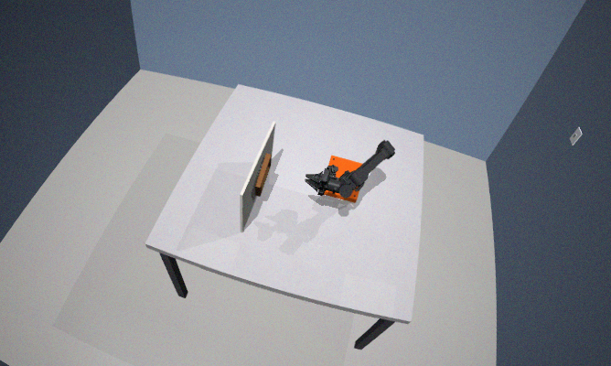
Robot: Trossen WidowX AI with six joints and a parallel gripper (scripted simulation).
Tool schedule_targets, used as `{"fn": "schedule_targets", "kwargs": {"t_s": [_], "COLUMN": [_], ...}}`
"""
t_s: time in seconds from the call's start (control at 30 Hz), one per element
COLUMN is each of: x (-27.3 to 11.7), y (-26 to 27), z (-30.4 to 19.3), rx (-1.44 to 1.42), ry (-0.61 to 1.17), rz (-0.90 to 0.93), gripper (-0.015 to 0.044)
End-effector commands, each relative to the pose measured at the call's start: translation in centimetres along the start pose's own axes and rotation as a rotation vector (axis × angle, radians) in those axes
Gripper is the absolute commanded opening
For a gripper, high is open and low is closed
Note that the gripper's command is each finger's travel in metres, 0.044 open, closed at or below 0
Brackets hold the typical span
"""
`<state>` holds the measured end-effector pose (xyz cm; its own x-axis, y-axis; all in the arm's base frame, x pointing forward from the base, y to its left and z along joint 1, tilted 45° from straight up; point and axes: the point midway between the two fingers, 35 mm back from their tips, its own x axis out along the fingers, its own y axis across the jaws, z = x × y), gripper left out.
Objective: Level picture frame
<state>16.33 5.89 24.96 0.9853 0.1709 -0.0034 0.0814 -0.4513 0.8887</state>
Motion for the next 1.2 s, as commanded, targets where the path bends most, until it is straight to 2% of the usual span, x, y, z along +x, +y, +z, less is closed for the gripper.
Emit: {"fn": "schedule_targets", "kwargs": {"t_s": [0.0,0.17,0.37,0.97,1.17], "x": [0.4,3.8,7.8,8.2,11.0], "y": [-0.2,-1.8,-3.7,-3.8,-3.5], "z": [-0.4,-1.9,-1.5,-1.3,-1.8], "rx": [-0.002,0.001,0.003,0.003,0.003], "ry": [0.001,0.000,-0.001,-0.001,-0.001], "rz": [-0.001,0.002,0.005,0.005,0.006], "gripper": [0.0260,0.0260,0.0260,0.0260,0.0260]}}
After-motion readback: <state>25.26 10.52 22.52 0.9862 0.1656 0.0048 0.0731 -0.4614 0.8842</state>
